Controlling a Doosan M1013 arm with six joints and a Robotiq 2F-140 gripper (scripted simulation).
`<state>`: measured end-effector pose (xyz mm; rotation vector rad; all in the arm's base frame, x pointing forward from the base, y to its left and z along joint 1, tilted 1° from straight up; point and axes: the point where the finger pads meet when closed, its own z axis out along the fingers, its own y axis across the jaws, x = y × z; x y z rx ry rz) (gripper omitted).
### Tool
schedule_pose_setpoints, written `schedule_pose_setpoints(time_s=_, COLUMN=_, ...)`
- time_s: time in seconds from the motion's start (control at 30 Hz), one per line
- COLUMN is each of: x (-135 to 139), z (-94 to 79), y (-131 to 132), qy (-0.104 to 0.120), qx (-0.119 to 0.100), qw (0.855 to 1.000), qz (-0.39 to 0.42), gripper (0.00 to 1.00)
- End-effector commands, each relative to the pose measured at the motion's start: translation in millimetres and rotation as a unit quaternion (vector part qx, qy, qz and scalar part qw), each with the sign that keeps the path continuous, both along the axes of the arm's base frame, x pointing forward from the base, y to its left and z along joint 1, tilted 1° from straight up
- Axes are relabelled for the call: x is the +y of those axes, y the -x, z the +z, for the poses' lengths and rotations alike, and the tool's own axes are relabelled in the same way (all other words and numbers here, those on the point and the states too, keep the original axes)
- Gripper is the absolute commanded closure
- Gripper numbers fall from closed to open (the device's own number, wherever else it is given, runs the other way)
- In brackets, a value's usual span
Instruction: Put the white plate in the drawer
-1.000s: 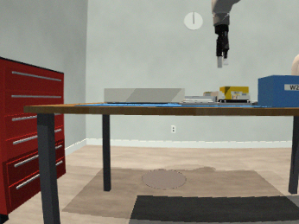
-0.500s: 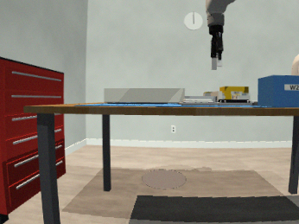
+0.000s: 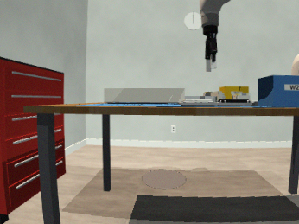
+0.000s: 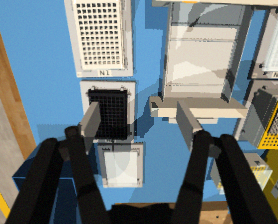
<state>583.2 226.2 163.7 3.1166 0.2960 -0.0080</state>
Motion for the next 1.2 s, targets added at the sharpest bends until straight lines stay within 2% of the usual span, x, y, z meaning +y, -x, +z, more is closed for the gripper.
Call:
schedule_pose_setpoints(time_s=0.0, x=5.1, z=-2.0, y=-4.3, qy=0.000, qx=0.000, qw=1.000, qz=0.000, gripper=0.34)
schedule_pose_setpoints(time_s=0.97, x=81.8, z=-33.7, y=-67.1, qy=0.000, qx=0.000, qw=1.000, qz=0.000, gripper=0.34)
schedule_pose_setpoints(time_s=1.17, x=83.3, z=-34.3, y=-68.3, qy=0.000, qx=0.000, qw=1.000, qz=0.000, gripper=0.34)
